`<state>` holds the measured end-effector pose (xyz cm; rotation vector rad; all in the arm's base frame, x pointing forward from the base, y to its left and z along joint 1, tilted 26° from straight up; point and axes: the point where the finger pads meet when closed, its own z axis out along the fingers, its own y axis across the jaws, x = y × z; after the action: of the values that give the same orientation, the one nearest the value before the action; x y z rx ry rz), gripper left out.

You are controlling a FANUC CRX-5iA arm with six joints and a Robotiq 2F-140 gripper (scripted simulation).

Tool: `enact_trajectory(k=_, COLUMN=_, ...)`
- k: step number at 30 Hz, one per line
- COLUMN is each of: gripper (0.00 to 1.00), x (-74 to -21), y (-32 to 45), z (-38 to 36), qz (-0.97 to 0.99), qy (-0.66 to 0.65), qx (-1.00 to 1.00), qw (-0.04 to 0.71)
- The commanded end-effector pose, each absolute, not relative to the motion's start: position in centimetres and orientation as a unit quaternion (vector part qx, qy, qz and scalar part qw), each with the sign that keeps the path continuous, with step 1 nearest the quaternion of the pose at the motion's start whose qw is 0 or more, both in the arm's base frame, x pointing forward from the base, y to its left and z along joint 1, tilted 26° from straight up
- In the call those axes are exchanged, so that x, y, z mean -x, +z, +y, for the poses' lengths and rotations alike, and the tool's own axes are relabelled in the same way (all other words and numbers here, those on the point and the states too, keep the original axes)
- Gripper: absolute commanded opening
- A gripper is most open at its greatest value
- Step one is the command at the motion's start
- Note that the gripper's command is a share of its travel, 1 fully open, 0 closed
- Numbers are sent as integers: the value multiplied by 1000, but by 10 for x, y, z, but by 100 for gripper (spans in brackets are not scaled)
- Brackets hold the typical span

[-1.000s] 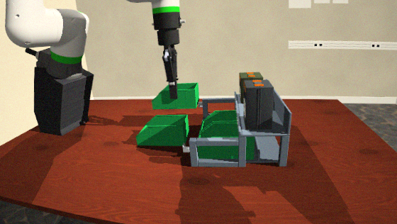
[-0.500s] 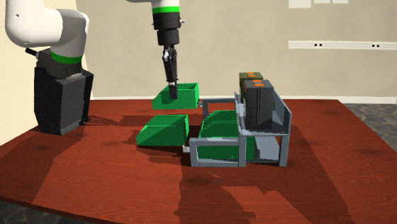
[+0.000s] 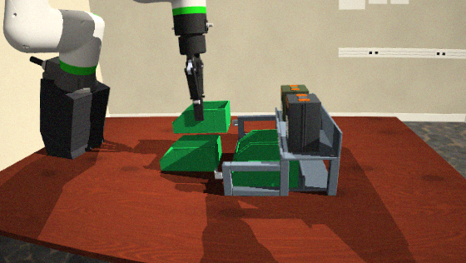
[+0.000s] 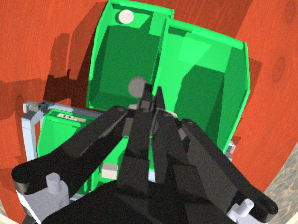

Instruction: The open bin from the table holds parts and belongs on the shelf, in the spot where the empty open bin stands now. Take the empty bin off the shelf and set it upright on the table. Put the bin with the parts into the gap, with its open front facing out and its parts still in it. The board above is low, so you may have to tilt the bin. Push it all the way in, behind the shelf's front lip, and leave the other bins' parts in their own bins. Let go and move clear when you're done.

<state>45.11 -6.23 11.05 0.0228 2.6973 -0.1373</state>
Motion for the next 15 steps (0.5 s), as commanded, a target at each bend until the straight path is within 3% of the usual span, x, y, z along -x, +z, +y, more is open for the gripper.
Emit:
enact_trajectory(k=1, gripper=10, x=-449, y=112, z=-80, qz=974, qy=-48, qx=-8, qw=220)
enact_trajectory(k=15, gripper=10, x=-436, y=116, z=-180, qz=974, qy=-48, qx=-8, qw=220)
